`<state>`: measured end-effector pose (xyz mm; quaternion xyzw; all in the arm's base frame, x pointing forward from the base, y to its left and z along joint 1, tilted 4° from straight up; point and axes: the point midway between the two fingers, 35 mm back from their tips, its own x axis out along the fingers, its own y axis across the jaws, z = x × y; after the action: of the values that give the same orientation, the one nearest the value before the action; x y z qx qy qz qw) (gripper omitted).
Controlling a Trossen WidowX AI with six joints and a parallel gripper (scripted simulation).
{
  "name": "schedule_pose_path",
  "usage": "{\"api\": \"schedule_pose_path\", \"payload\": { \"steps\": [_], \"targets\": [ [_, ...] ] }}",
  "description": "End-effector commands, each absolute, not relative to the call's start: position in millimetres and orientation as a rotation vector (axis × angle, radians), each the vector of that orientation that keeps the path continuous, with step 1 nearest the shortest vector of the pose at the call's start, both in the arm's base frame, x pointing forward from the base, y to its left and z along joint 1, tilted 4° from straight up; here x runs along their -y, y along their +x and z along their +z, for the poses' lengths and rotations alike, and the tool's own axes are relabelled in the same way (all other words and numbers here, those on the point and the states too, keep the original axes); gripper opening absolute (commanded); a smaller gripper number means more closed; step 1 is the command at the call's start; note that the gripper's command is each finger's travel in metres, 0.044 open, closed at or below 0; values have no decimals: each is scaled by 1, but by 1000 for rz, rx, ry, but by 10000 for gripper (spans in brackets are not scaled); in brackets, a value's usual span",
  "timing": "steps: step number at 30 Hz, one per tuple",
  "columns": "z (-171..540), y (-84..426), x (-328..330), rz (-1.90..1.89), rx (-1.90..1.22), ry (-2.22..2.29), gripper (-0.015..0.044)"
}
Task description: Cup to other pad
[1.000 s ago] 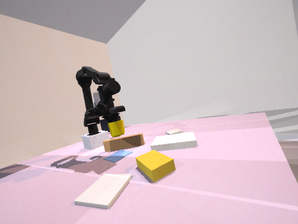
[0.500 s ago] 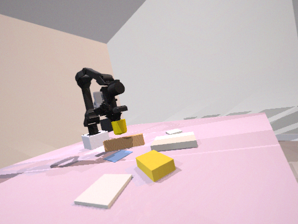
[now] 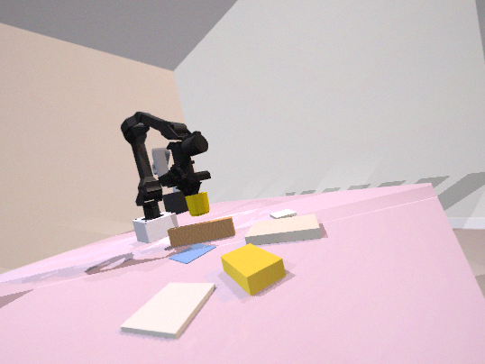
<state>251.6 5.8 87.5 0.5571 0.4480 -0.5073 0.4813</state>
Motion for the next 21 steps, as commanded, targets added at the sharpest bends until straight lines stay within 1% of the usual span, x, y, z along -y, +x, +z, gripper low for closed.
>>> {"api": "schedule_pose_path", "payload": {
  "steps": [1, 21],
  "targets": [
    [89, 248, -11, -1237, -1084, 1360, 0],
    [89, 231, -43, -1237, -1087, 1361, 0]
  ]
}}
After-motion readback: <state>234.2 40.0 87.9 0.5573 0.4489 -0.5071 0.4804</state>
